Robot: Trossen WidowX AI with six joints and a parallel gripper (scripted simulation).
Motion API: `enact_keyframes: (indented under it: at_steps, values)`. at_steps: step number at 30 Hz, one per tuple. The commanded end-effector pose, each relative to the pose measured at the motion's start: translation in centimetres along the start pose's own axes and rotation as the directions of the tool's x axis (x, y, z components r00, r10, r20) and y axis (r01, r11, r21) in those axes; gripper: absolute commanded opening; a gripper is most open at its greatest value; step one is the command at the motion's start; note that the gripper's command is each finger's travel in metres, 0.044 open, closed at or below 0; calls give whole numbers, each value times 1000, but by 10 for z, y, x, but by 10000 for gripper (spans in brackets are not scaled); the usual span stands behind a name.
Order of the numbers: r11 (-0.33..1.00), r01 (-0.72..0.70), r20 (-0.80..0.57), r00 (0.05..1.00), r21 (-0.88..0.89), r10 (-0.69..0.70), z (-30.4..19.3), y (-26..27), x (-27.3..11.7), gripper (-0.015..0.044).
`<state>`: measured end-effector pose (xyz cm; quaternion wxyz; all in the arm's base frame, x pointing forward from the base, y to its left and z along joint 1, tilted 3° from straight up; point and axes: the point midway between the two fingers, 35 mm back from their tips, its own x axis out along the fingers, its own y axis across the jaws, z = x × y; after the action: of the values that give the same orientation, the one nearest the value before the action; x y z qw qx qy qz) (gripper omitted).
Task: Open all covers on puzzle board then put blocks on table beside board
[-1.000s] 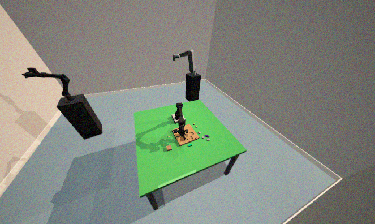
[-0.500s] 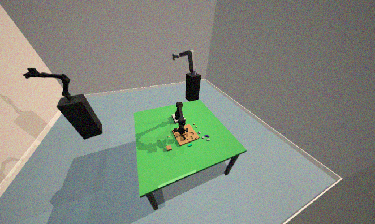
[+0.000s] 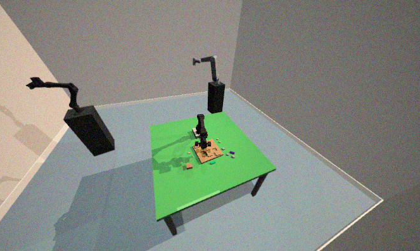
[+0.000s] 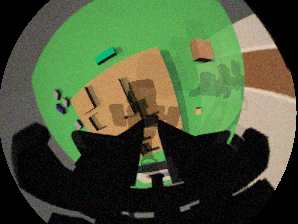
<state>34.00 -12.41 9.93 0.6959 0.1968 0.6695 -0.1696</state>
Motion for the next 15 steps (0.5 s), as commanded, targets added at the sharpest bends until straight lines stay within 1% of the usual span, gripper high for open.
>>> enact_keyframes:
  at_steps: [1, 4, 15]
  values:
    - [1000, -4, 9, 1000, -5, 4, 0, 0, -13, 80]
    - [1000, -3, 9, 1000, -5, 3, 0, -2, -14, 80]
    - [1000, 2, 9, 1000, -5, -2, -2, -45, -14, 80]
